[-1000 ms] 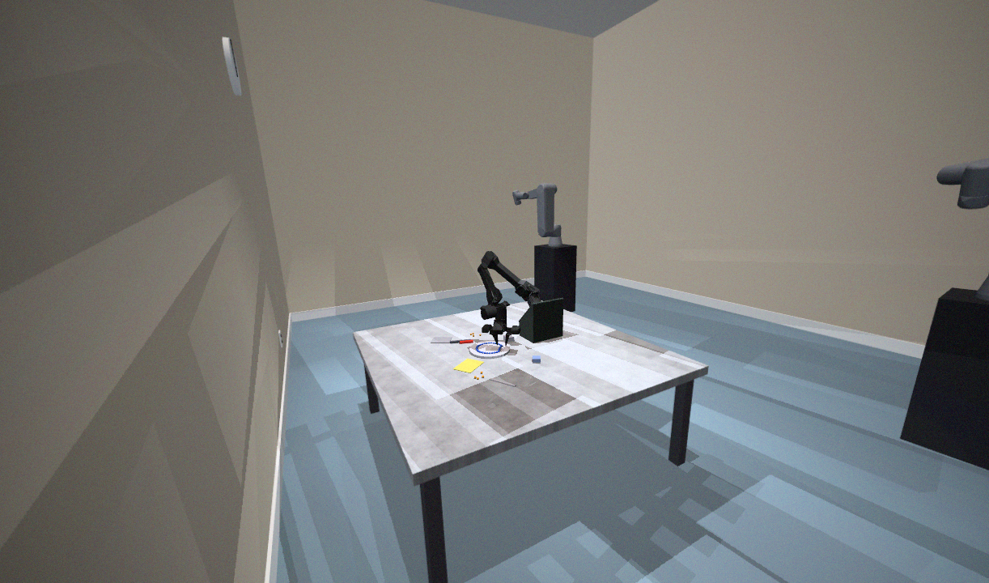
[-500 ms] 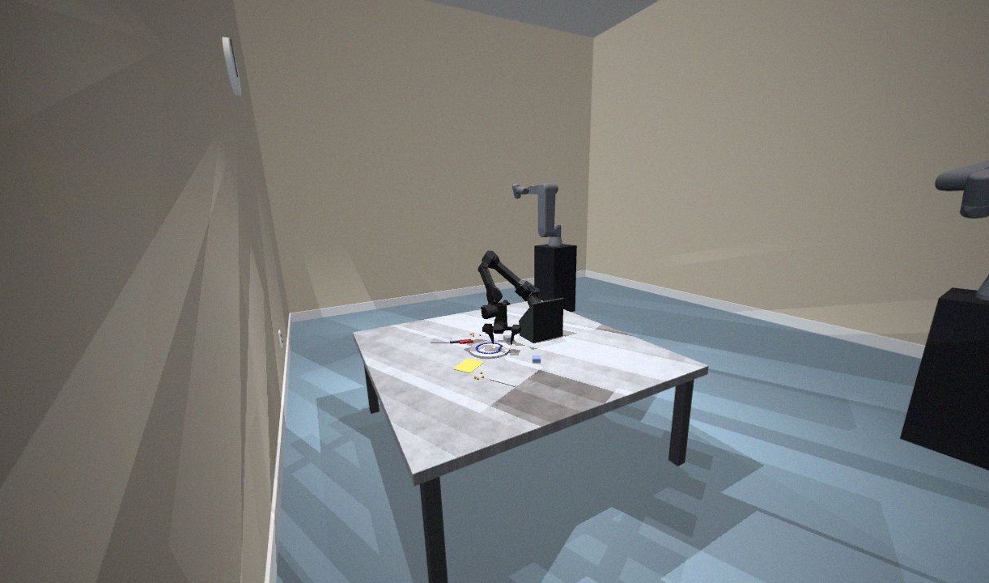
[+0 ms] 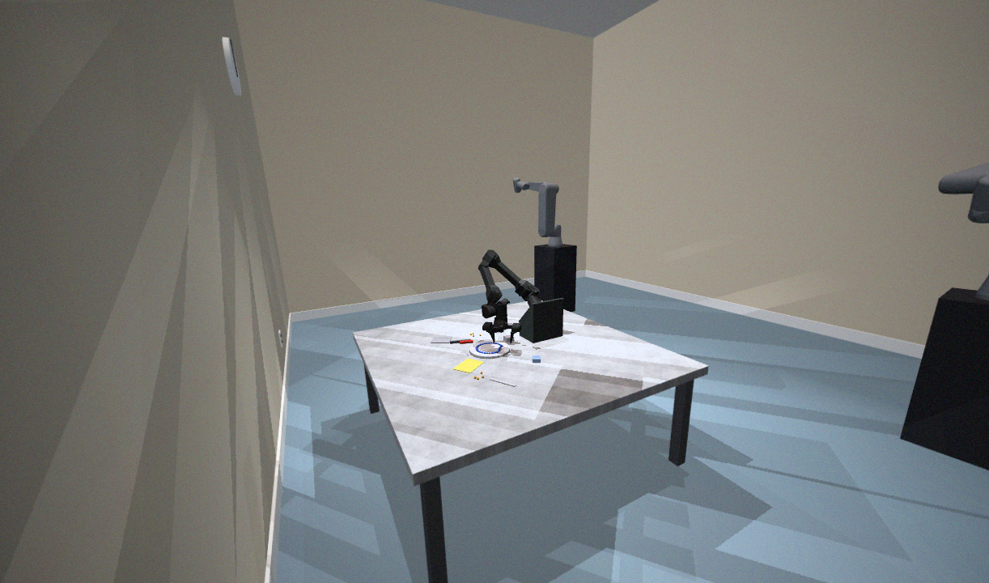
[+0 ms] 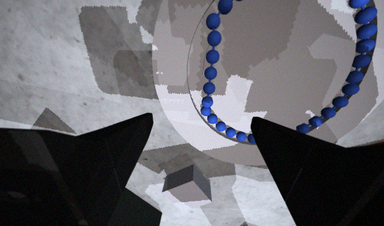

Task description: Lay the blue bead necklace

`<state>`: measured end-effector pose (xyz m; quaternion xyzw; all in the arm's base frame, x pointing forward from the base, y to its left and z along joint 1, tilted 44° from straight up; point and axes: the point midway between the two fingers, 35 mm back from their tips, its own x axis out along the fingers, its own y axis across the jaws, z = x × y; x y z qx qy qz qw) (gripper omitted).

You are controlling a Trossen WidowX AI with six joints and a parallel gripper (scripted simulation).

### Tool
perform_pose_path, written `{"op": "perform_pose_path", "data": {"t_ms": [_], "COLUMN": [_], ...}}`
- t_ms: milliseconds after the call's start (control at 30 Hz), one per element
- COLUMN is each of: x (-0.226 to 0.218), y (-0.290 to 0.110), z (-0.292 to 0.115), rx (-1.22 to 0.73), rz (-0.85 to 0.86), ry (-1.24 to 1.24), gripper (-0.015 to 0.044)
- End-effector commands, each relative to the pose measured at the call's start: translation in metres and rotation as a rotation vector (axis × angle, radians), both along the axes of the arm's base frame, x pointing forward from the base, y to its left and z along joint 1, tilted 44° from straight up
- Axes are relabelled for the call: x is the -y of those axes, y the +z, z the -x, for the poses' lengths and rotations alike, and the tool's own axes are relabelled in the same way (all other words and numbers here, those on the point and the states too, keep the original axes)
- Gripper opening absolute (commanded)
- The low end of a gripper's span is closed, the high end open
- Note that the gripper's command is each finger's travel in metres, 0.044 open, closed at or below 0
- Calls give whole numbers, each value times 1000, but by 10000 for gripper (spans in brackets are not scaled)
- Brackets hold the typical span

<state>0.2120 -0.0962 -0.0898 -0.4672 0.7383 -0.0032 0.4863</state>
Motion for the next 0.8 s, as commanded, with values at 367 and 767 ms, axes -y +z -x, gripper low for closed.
{"op": "perform_pose_path", "data": {"t_ms": [367, 767], "x": [-15, -4], "y": [10, -3], "z": [-14, -12], "rx": [47, 43], "rz": [0, -1], "ry": [-11, -13], "gripper": [120, 120]}}
